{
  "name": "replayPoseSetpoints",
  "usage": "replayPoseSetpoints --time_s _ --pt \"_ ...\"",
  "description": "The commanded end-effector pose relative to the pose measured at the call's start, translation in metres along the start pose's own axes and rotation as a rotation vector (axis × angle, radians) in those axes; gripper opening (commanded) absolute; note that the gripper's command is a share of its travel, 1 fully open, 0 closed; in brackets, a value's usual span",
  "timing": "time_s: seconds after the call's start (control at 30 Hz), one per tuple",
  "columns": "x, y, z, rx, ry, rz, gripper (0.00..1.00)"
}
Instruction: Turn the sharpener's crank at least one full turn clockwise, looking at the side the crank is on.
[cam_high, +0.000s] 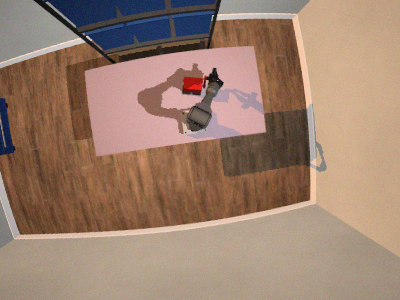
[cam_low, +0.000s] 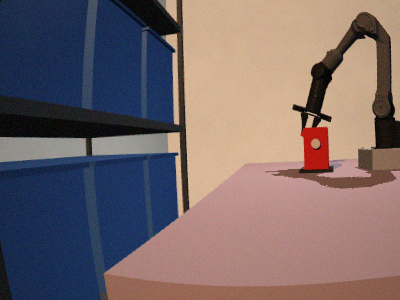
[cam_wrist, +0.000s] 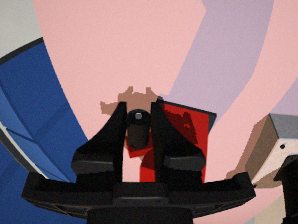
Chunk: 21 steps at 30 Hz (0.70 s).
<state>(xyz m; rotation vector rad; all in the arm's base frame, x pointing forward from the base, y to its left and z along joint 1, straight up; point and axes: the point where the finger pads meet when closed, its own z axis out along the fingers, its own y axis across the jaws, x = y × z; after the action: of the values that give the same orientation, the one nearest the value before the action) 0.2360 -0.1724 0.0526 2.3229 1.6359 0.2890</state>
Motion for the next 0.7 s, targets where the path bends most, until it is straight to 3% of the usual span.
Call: replayPoseSetpoints --time_s 0.0,0.67 --pt "0.0 0.001 0.001 0.0 0.001 -0.001 0.2" --pt "0.0 0.0 0.023 0.003 0.002 0.0 0.2"
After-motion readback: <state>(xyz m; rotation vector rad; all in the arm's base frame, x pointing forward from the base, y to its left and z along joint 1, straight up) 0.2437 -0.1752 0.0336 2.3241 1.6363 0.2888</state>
